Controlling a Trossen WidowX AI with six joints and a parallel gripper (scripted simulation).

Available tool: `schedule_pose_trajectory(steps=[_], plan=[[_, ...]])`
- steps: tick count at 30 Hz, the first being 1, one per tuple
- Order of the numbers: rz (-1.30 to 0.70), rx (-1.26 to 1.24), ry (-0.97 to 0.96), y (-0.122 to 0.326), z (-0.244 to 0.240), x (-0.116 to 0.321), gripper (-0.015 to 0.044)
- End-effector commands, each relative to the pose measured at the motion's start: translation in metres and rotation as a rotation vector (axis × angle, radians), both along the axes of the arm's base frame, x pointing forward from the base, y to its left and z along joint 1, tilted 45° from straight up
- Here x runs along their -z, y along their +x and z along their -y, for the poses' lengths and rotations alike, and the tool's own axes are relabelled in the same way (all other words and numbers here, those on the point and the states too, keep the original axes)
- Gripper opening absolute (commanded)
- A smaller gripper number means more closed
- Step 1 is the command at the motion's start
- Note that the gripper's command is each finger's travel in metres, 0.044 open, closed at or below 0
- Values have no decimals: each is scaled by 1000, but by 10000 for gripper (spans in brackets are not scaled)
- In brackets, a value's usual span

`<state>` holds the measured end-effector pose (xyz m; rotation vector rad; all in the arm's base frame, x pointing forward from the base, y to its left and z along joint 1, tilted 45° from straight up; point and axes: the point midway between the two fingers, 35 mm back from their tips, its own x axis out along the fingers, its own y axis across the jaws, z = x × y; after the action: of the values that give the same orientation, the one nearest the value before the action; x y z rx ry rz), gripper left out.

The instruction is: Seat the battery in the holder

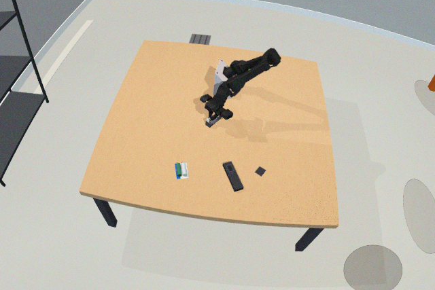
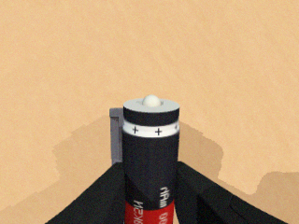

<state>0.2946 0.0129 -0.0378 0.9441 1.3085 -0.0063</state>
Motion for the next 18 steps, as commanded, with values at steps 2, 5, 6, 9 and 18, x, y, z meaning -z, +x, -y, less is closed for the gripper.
schedule_pose_trajectory(steps=[2, 5, 6, 9, 18], plan=[[13, 23, -22, -3, -3, 3, 65], [24, 36, -33, -4, -4, 4, 65], [28, 41, -37, -4, -4, 4, 65], [40, 54, -47, -4, -6, 4, 65], [76, 97, -75, -6, -10, 5, 65]])
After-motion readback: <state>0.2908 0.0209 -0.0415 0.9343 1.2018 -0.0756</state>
